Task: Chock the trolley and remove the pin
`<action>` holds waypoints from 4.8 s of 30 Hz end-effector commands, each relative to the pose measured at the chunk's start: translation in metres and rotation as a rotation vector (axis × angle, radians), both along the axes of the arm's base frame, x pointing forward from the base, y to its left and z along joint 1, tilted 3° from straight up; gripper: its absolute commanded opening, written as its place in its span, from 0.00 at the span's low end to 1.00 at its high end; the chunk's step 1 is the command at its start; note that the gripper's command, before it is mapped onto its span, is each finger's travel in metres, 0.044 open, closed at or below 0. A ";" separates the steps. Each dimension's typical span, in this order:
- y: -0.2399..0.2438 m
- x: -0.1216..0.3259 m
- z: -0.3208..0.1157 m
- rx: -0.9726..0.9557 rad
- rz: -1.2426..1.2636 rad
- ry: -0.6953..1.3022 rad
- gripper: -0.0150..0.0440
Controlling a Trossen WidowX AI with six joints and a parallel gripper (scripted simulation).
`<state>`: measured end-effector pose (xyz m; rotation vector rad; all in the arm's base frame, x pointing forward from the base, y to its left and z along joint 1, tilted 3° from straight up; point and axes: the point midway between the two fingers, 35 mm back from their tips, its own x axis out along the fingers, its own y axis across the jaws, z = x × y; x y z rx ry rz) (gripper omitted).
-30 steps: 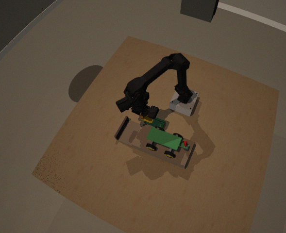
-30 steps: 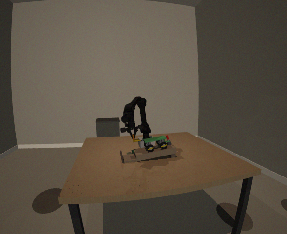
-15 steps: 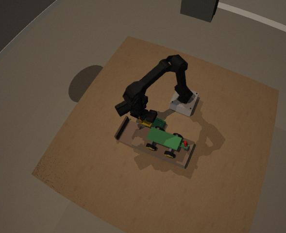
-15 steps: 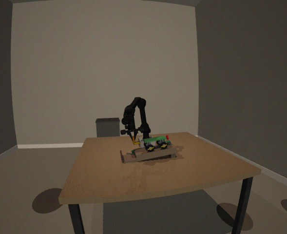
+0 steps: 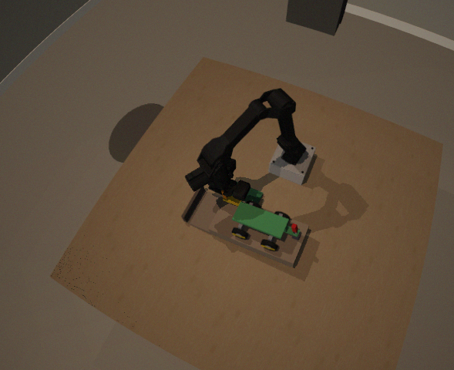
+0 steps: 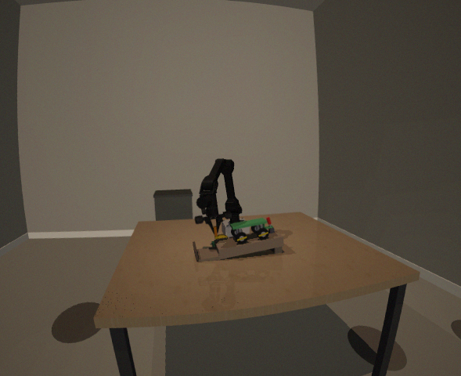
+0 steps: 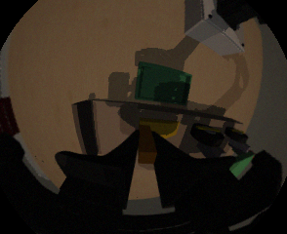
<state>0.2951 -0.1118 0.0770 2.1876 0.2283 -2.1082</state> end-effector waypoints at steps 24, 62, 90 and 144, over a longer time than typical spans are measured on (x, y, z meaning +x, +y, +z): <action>0.022 -0.004 -0.009 0.008 -0.004 0.002 0.25; 0.039 -0.006 -0.009 0.005 -0.001 0.006 0.58; 0.035 -0.008 0.044 0.002 0.015 -0.002 0.67; 0.264 -0.011 0.070 0.140 1.559 -0.207 0.58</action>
